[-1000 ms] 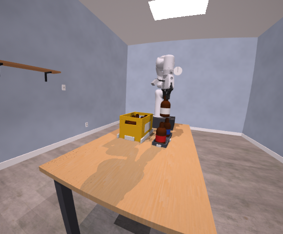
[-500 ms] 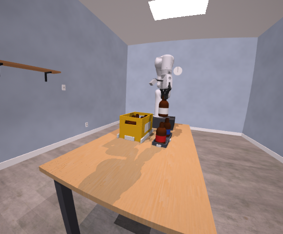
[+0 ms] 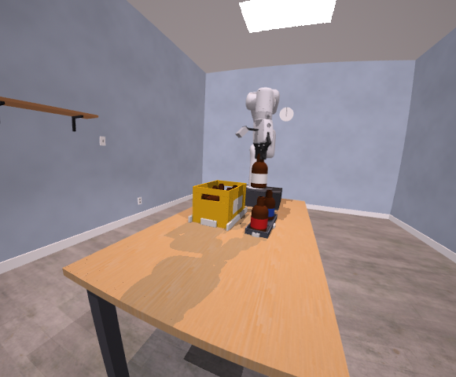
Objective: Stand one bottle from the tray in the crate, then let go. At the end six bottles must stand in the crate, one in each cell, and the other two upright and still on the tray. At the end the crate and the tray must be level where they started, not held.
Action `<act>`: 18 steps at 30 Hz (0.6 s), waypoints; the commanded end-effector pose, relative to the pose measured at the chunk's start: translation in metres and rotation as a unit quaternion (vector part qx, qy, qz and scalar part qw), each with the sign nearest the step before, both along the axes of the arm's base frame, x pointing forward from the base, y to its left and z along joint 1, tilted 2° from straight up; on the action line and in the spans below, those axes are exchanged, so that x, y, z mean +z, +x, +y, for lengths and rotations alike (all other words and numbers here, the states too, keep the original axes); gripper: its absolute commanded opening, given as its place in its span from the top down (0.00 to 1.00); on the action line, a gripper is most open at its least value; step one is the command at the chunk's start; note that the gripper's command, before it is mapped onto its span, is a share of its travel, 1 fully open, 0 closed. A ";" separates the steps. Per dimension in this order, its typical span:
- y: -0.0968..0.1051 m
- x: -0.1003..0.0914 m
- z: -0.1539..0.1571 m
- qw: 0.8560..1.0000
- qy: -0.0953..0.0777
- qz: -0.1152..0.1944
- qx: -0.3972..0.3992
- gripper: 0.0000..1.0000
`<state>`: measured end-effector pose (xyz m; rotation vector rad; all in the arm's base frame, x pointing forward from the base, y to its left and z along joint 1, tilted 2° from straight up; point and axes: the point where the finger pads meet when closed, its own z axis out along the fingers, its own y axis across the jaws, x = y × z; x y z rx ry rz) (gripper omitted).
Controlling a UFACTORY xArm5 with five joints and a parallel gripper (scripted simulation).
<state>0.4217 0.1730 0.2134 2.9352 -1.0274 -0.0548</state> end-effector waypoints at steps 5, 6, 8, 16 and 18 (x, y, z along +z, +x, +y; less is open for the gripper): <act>0.011 0.002 -0.017 1.000 0.002 -0.002 0.000 1.00; 0.011 0.002 -0.017 1.000 0.002 -0.002 0.000 1.00; 0.013 0.002 -0.019 1.000 0.002 -0.002 0.000 1.00; 0.022 0.001 -0.035 1.000 0.003 -0.001 0.000 1.00; 0.024 0.001 -0.039 1.000 0.003 -0.001 0.000 1.00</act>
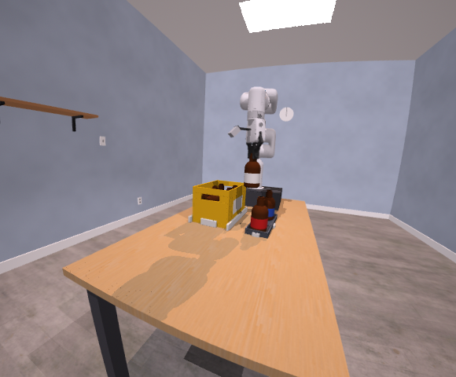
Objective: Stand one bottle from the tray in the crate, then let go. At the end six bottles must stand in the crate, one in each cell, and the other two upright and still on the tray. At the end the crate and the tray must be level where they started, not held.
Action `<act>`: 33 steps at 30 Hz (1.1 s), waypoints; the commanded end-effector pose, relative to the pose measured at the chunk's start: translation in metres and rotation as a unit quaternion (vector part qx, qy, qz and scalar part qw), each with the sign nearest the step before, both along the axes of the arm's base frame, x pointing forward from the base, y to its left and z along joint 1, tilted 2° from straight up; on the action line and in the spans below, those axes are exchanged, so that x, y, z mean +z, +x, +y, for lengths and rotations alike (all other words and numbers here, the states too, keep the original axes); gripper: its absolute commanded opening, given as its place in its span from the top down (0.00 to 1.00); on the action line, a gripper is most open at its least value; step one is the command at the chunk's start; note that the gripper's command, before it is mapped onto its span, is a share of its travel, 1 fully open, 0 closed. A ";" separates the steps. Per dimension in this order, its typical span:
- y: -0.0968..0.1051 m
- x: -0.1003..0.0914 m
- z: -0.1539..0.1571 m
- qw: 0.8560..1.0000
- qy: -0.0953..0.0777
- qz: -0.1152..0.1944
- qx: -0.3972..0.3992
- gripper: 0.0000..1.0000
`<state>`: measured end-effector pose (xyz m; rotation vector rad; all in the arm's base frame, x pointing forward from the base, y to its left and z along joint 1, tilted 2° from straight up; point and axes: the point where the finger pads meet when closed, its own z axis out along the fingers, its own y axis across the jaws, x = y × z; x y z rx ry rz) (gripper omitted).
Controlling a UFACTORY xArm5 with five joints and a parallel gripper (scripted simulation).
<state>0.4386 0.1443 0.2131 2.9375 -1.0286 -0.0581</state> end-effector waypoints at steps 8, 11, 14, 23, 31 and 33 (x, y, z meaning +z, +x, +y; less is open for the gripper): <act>0.015 0.002 -0.022 1.000 0.002 -0.002 0.000 1.00; 0.019 0.002 -0.029 1.000 0.002 -0.002 0.000 1.00; 0.022 0.001 -0.035 1.000 0.002 -0.002 0.000 1.00; 0.031 0.001 -0.050 1.000 0.003 -0.002 0.000 1.00; 0.040 0.001 -0.065 1.000 0.004 -0.002 0.000 1.00; 0.042 0.001 -0.069 1.000 0.004 -0.002 0.000 1.00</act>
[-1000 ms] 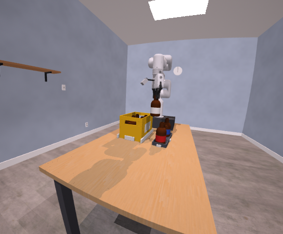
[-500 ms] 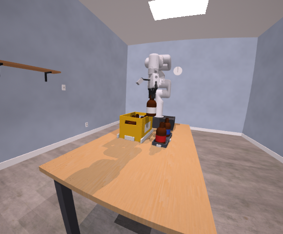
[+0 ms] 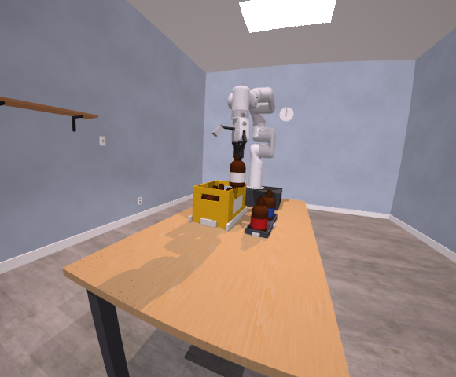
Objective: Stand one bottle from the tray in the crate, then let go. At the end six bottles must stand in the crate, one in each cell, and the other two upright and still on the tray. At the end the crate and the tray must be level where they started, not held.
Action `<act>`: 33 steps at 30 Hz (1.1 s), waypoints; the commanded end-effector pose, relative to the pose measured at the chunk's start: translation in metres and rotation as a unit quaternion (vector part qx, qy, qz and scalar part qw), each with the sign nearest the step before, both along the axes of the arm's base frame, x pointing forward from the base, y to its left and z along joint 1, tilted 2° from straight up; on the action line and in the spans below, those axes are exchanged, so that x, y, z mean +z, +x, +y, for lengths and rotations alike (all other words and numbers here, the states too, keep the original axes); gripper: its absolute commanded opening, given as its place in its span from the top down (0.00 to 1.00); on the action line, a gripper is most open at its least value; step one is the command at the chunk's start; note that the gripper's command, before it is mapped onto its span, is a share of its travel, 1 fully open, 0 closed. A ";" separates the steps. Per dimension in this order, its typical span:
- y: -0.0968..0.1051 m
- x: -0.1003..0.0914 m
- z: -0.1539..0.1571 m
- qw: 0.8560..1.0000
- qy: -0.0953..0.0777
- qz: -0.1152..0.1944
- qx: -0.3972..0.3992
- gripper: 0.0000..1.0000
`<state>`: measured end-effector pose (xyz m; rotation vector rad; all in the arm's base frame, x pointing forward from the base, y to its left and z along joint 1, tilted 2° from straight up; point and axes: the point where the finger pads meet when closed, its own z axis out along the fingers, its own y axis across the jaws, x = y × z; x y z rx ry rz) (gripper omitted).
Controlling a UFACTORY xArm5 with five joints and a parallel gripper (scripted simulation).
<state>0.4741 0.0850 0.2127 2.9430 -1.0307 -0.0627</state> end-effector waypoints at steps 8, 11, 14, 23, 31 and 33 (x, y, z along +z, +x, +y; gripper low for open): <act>0.013 0.002 -0.020 1.000 0.001 -0.002 0.000 1.00; 0.016 0.002 -0.024 1.000 0.002 -0.002 0.000 1.00; 0.018 0.002 -0.029 1.000 0.002 -0.002 0.000 1.00; 0.024 0.001 -0.038 1.000 0.002 -0.002 0.000 1.00; 0.028 0.001 -0.044 1.000 0.002 -0.002 0.000 1.00; 0.028 0.001 -0.045 1.000 0.002 -0.002 0.000 1.00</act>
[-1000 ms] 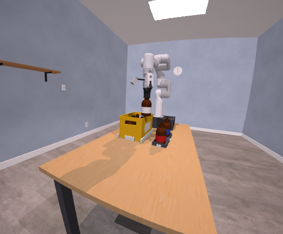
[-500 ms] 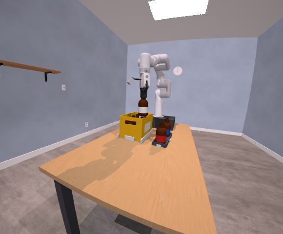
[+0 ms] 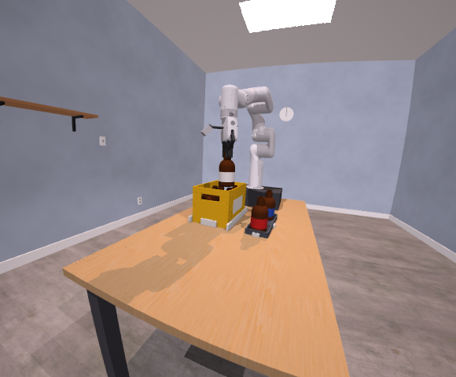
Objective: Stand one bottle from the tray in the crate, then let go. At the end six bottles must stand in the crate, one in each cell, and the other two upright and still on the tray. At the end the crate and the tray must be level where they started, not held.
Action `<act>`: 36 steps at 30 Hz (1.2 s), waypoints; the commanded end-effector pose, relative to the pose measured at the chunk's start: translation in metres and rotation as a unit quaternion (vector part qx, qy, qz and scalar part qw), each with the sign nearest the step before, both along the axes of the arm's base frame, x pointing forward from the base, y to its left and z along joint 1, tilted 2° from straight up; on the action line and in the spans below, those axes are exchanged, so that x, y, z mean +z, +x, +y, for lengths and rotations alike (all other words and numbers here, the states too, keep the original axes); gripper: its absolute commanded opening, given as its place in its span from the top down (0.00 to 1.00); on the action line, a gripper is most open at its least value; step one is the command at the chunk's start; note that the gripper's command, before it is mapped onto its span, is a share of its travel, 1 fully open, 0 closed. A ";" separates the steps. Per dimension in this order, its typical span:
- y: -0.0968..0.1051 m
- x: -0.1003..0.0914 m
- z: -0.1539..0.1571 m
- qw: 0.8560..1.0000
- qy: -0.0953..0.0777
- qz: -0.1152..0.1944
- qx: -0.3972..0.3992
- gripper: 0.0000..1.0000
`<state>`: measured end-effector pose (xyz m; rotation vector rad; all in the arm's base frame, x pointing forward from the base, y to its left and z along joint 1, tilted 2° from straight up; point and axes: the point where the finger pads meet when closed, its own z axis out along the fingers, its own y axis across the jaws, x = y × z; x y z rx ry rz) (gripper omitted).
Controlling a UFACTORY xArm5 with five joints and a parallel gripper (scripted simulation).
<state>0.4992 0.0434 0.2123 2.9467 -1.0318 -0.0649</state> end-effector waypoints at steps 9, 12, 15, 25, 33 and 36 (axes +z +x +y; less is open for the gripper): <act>0.005 0.002 -0.006 1.000 0.000 -0.002 0.000 1.00; 0.005 0.002 -0.007 1.000 0.001 -0.002 0.000 1.00; 0.006 0.002 -0.008 1.000 0.001 -0.002 0.000 1.00; 0.006 0.002 -0.008 1.000 0.001 -0.002 0.000 1.00; 0.006 0.002 -0.008 1.000 0.001 -0.002 0.000 1.00; 0.006 0.002 -0.008 1.000 0.001 -0.002 0.000 1.00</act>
